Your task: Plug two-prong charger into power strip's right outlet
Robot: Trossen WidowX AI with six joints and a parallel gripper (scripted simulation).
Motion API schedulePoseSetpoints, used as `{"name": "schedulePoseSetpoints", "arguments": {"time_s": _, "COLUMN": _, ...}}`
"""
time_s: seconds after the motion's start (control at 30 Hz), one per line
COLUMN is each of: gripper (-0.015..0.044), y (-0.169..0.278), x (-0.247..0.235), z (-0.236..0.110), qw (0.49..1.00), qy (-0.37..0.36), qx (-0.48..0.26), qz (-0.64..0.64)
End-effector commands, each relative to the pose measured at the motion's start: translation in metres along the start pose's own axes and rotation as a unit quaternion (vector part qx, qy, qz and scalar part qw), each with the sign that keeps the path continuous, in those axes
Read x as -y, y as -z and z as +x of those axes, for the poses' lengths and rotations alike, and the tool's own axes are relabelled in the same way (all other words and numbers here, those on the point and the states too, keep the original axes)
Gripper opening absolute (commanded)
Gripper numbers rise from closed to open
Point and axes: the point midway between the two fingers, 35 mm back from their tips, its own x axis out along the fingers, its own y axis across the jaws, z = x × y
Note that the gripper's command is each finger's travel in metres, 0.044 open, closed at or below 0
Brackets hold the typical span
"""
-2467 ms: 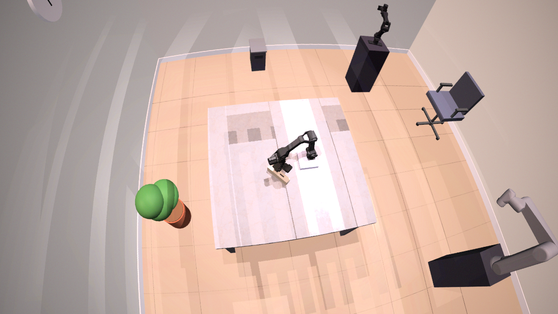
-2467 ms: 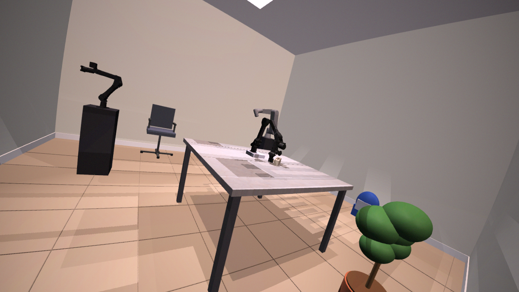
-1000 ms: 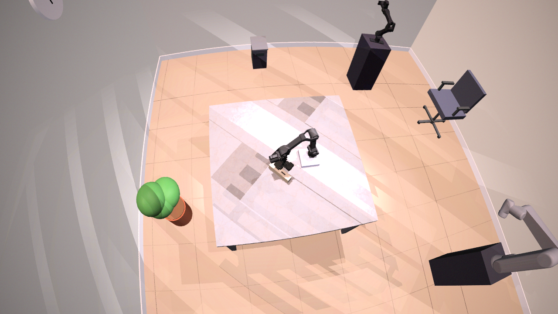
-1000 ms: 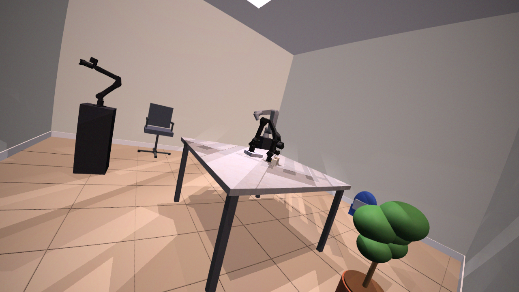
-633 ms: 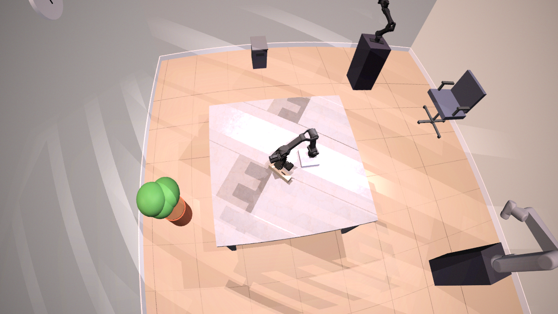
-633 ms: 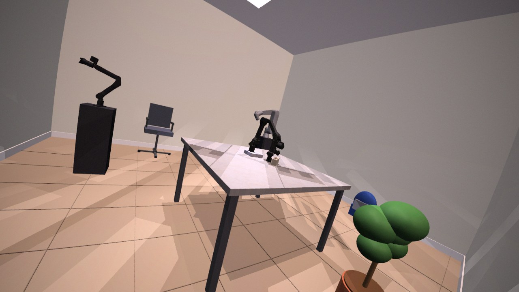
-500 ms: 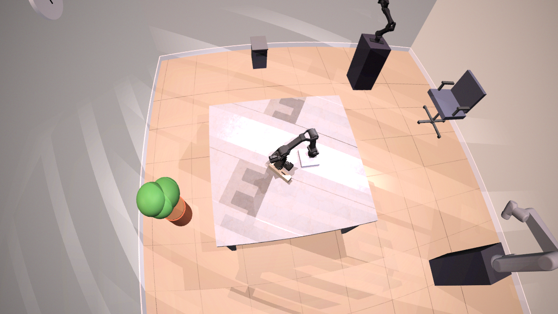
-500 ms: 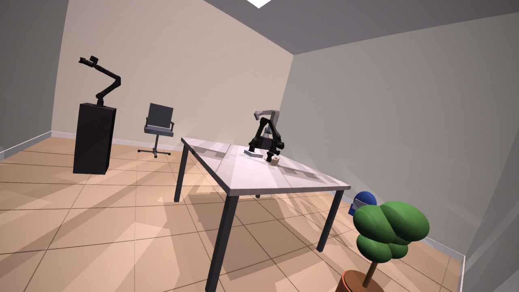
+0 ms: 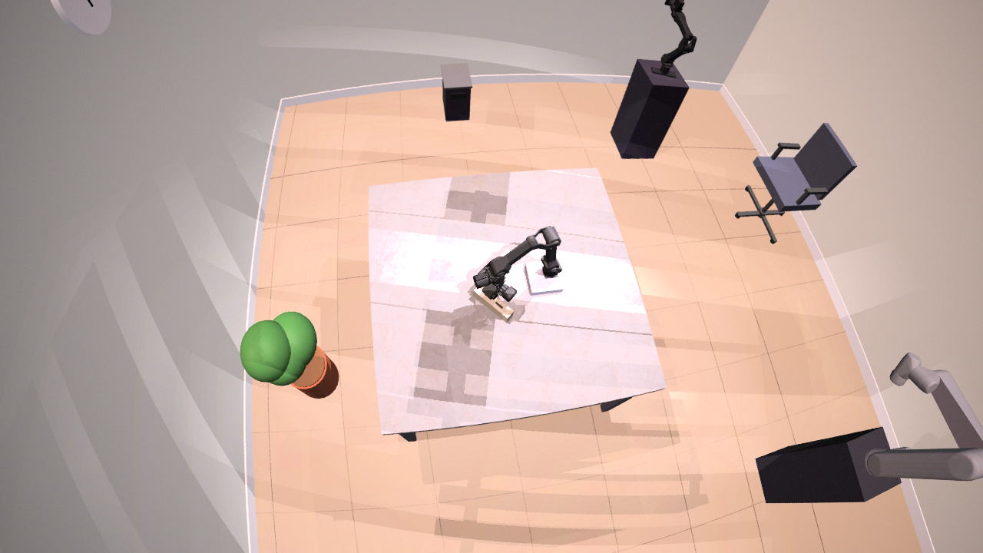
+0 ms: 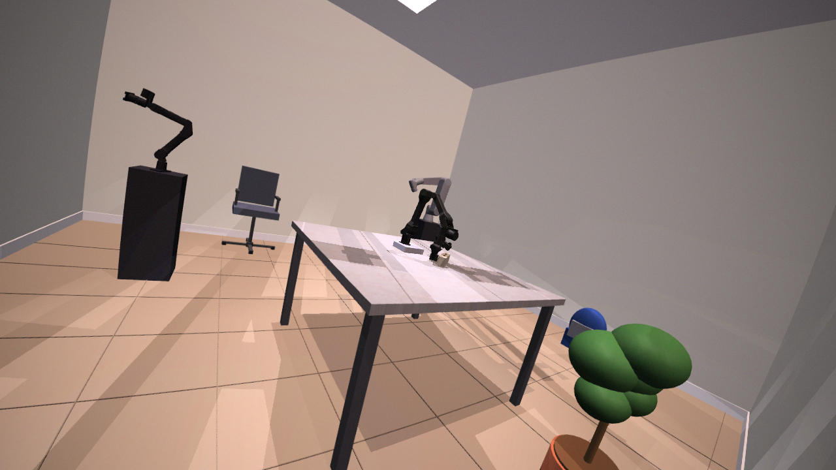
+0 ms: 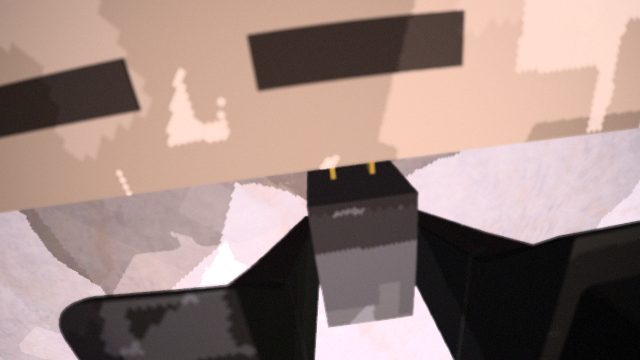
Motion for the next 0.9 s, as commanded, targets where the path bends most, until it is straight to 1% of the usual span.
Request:
{"name": "schedulePoseSetpoints", "arguments": {"time_s": 0.0, "gripper": 0.0, "y": -0.0025, "x": 0.0005, "z": -0.0014, "qw": 1.0, "qy": 0.0, "qx": 0.002, "qz": 0.002}}
{"name": "schedulePoseSetpoints", "arguments": {"time_s": 0.87, "gripper": 0.0, "y": -0.0085, "x": 0.0006, "z": -0.0022, "qw": 1.0, "qy": 0.0, "qx": 0.002, "qz": 0.002}}
